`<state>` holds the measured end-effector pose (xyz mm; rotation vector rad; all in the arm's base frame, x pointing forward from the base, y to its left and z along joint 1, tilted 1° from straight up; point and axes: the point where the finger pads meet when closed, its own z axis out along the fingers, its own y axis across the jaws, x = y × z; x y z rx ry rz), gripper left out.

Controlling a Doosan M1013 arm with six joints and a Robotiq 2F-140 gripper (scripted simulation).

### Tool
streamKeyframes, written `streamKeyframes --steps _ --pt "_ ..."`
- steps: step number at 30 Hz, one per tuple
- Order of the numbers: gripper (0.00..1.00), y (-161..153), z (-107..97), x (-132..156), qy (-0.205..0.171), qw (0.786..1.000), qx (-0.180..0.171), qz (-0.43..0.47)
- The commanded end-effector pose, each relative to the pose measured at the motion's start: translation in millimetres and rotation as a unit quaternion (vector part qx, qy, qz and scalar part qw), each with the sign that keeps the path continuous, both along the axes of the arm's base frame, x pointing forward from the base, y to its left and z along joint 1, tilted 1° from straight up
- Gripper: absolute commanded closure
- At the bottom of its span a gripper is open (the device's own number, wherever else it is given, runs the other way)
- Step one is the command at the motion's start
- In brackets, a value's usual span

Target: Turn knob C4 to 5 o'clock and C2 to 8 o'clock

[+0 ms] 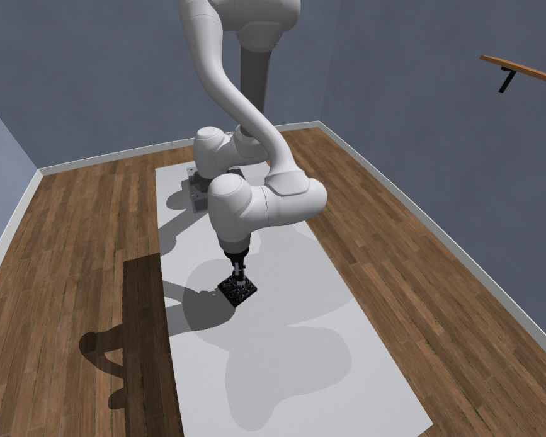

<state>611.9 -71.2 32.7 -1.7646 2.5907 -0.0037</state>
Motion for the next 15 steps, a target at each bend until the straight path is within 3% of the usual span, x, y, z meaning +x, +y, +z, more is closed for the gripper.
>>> streamKeyframes --steps 1,4,5,15 --pt "0.88 0.1 1.0 0.0 0.001 0.997 -0.005 -0.078" --pt "0.88 0.1 1.3 0.0 0.001 0.995 -0.005 -0.095" --pt "0.88 0.1 1.9 0.0 0.001 0.99 -0.005 -0.142" --pt "0.88 0.1 3.9 0.0 0.0 0.954 -0.004 -0.3"
